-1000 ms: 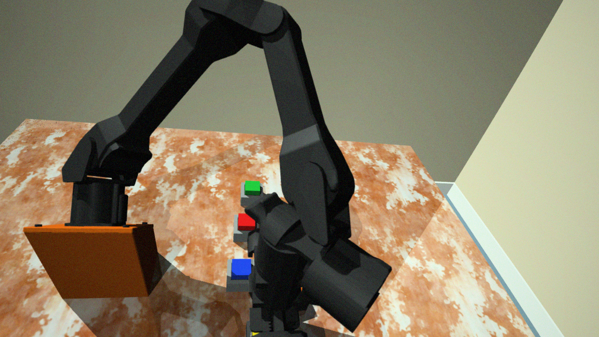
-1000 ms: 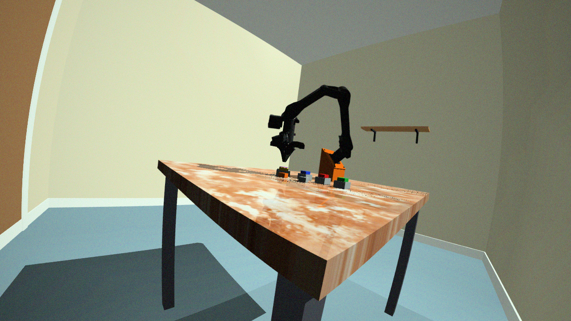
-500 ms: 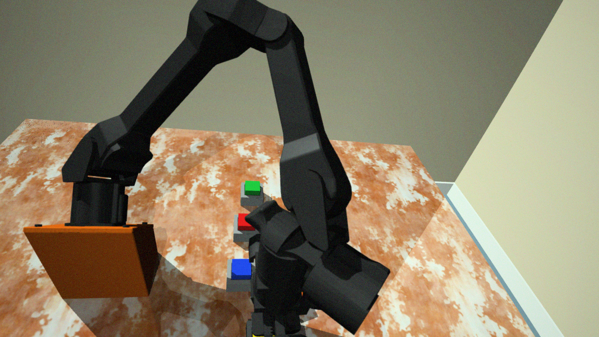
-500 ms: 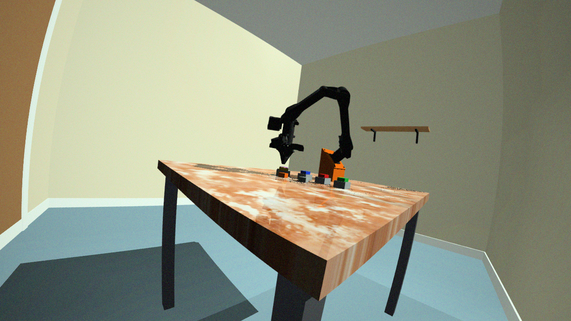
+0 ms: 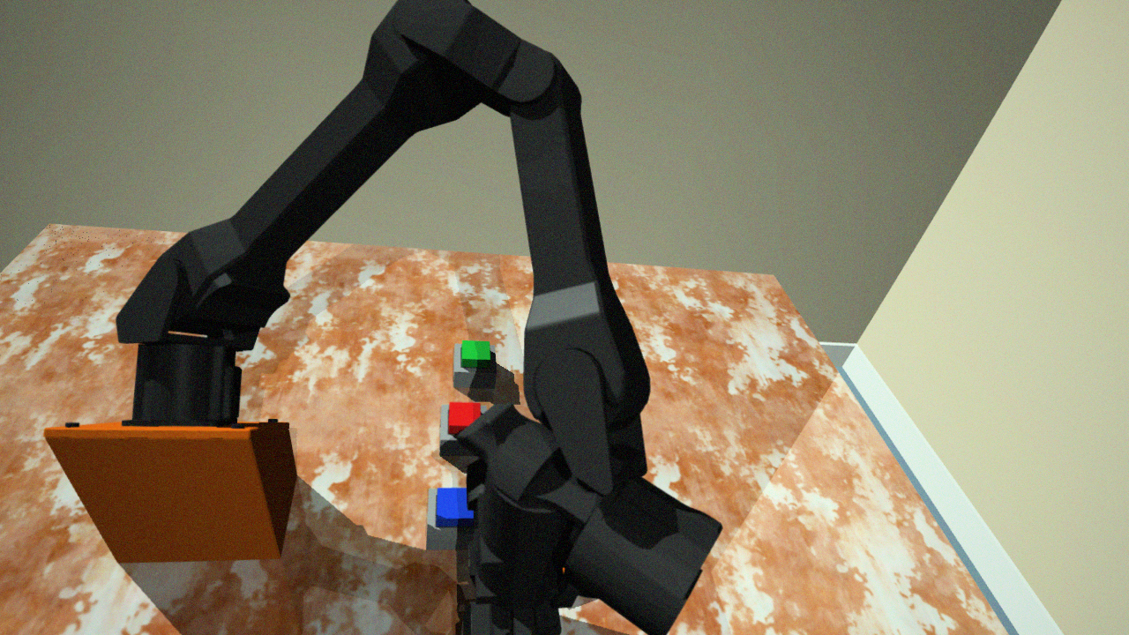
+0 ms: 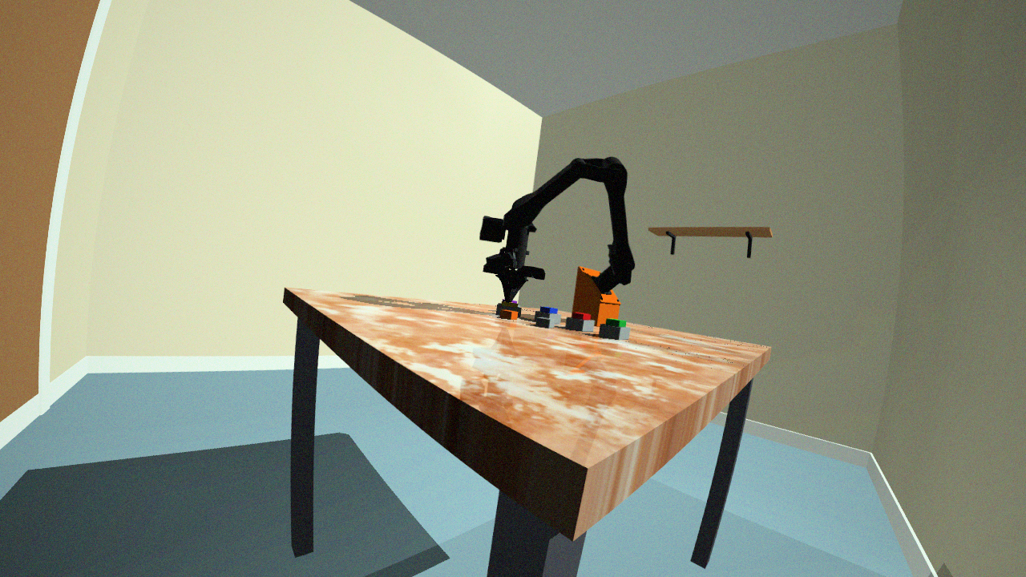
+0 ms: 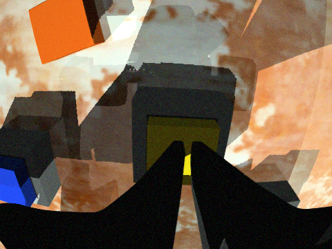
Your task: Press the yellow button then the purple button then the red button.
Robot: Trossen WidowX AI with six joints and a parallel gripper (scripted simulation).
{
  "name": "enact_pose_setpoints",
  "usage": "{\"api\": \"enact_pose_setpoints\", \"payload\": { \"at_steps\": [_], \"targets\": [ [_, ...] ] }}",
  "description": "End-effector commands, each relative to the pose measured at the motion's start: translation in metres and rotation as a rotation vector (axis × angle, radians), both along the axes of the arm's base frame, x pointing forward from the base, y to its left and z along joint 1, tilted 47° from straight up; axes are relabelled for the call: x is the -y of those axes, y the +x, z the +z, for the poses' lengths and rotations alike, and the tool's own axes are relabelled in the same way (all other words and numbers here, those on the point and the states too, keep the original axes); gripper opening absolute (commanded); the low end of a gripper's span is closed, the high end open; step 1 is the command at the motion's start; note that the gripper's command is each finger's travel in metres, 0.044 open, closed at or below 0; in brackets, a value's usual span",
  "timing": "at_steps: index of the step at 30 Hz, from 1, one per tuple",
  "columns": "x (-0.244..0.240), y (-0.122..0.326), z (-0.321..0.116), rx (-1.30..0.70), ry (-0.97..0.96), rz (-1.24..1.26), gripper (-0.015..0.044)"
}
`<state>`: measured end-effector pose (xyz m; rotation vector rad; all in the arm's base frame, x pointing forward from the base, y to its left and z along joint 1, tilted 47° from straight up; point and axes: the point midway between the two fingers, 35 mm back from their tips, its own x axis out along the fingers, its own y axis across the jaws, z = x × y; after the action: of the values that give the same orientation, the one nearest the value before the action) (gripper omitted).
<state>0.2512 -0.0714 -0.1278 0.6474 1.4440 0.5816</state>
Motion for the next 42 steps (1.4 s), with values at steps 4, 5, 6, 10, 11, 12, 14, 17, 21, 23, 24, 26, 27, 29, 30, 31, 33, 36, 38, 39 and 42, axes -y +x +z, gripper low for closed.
{"api": "enact_pose_setpoints", "payload": {
  "at_steps": [4, 5, 6, 10, 11, 12, 14, 17, 21, 23, 24, 26, 27, 29, 30, 31, 33, 36, 38, 39, 42],
  "targets": [
    [-0.005, -0.004, -0.003, -0.014, 0.014, -0.002, 0.0020],
    [-0.005, -0.004, -0.003, -0.014, 0.014, -0.002, 0.0020],
    [-0.005, -0.004, -0.003, -0.014, 0.014, -0.002, 0.0020],
    [-0.005, -0.004, -0.003, -0.014, 0.014, -0.002, 0.0020],
    [-0.005, -0.004, -0.003, -0.014, 0.014, -0.002, 0.0020],
    [-0.005, -0.004, -0.003, -0.014, 0.014, -0.002, 0.0020],
    [-0.005, -0.004, -0.003, -0.014, 0.014, -0.002, 0.0020],
    [-0.005, -0.004, -0.003, -0.014, 0.014, -0.002, 0.0020],
    [-0.005, -0.004, -0.003, -0.014, 0.014, -0.002, 0.0020],
    [0.000, -0.001, 0.000, -0.002, 0.003, -0.001, 0.0020],
    [0.005, -0.002, 0.005, -0.005, 0.005, -0.002, 0.0020],
    [0.018, -0.005, 0.019, -0.014, 0.011, -0.002, 0.0020],
    [0.020, -0.005, 0.021, -0.015, 0.012, -0.003, 0.0020],
    [0.020, -0.005, 0.021, -0.015, 0.012, -0.003, 0.0020],
    [0.020, -0.005, 0.021, -0.015, 0.012, -0.003, 0.0020],
    [0.020, -0.005, 0.021, -0.015, 0.012, -0.003, 0.0020],
    [0.030, -0.005, 0.030, -0.015, 0.010, -0.003, 0.0020],
    [0.063, -0.008, 0.061, -0.016, 0.009, -0.003, 0.0020],
    [0.065, -0.008, 0.064, -0.016, 0.009, -0.003, 0.0020],
    [0.065, -0.008, 0.064, -0.016, 0.009, -0.003, 0.0020],
    [0.065, -0.008, 0.064, -0.016, 0.009, -0.003, 0.0020]
  ]
}}
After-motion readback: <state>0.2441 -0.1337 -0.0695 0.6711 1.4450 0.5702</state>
